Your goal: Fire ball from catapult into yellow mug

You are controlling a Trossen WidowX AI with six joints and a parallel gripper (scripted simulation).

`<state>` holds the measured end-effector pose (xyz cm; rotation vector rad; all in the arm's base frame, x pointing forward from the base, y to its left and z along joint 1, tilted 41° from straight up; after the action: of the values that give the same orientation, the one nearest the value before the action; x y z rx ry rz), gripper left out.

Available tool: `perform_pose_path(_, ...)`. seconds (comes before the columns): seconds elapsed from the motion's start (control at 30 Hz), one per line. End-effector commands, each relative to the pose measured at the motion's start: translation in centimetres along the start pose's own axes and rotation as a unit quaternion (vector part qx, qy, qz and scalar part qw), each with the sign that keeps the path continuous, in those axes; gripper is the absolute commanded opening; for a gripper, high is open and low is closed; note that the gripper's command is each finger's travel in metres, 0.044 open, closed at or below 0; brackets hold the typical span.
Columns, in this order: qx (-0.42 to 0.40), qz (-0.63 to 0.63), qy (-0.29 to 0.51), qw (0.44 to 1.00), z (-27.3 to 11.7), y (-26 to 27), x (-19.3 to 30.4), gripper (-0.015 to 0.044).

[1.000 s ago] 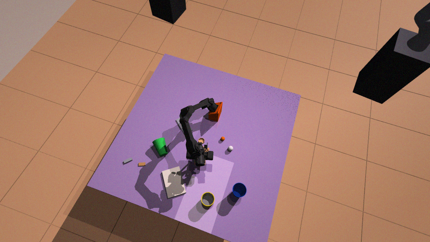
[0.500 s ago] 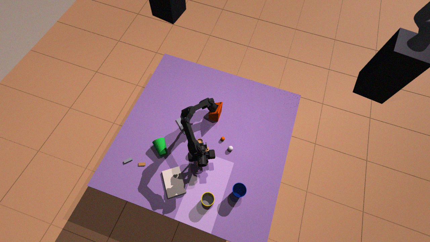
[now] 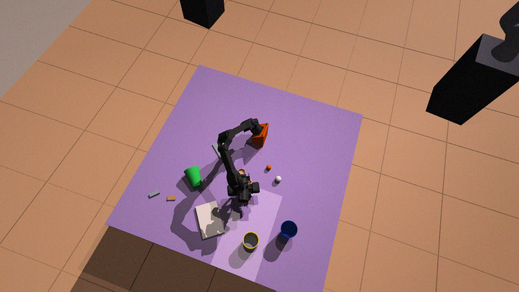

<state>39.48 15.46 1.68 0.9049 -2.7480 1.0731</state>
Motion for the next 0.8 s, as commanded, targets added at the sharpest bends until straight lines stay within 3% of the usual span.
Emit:
perform_pose_path(0.0,0.003,-0.004,-0.003,1.000,0.4,0.1,0.0,0.0000)
perform_pose_path(0.47,0.000,0.000,0.001,1.000,1.5,0.1,0.0,0.0000)
perform_pose_path(0.77,0.000,0.000,0.001,1.000,1.5,0.1,0.0,0.0236)
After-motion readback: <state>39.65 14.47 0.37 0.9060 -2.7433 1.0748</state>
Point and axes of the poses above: the point midway between the two fingers, 35 mm back from their tips, its own z axis out along the fingers, its own y axis across the jaws, x = y × z, the point moved 7 cm from there along -z, back along the fingers, and after that the axes turned 1 degree about z, right-handed, at the moved point
